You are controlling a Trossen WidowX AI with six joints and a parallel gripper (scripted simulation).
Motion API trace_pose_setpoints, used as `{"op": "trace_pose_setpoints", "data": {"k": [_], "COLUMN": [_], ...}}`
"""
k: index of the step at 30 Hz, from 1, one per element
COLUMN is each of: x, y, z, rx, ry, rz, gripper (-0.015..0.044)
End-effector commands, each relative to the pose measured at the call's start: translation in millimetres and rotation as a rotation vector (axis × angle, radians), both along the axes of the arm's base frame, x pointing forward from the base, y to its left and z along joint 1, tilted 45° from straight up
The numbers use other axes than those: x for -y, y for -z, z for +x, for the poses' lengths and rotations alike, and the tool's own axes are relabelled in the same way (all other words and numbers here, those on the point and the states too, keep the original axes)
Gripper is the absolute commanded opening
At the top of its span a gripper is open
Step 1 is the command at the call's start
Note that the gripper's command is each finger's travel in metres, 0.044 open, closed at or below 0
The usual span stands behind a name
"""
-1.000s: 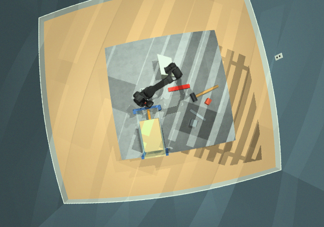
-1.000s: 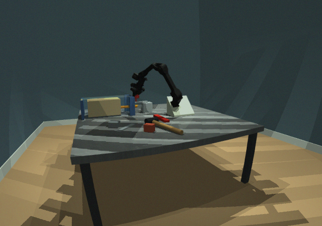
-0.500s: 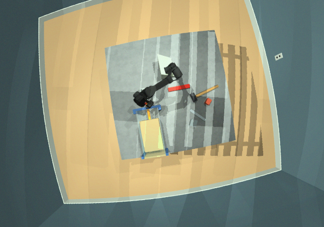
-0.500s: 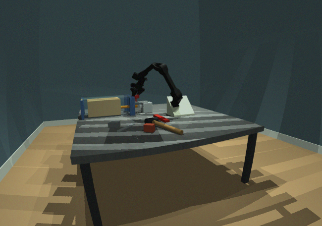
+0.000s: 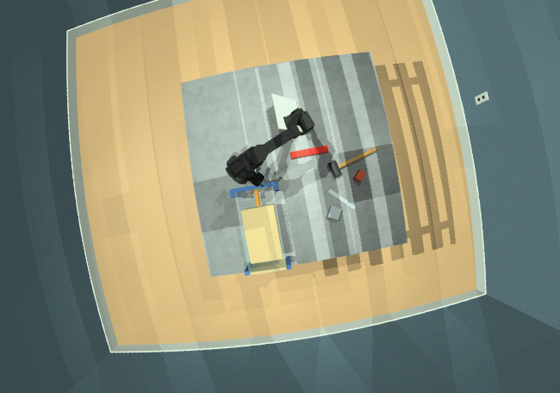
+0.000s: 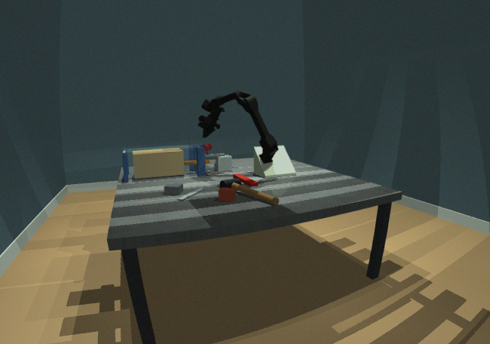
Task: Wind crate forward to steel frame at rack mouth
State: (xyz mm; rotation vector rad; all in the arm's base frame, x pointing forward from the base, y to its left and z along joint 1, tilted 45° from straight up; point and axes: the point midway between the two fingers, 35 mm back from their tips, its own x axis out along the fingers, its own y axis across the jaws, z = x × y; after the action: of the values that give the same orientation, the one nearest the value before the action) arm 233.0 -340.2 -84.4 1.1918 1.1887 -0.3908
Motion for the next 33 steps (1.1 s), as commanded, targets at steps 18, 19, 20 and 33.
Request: {"op": "trace_pose_setpoints", "data": {"k": [18, 19, 20, 33], "x": [-1.3, -1.3, -1.3, -1.3], "y": [-1.2, -1.2, -1.2, -1.2], "z": [1.0, 1.0, 1.0, 1.0], "rx": [-0.003, -0.003, -0.003, -0.003], "ry": [-0.006, -0.006, -0.006, -0.006], "rz": [0.005, 0.005, 0.005, 0.005], "gripper": [0.0000, 0.0000, 0.0000, 0.0000]}}
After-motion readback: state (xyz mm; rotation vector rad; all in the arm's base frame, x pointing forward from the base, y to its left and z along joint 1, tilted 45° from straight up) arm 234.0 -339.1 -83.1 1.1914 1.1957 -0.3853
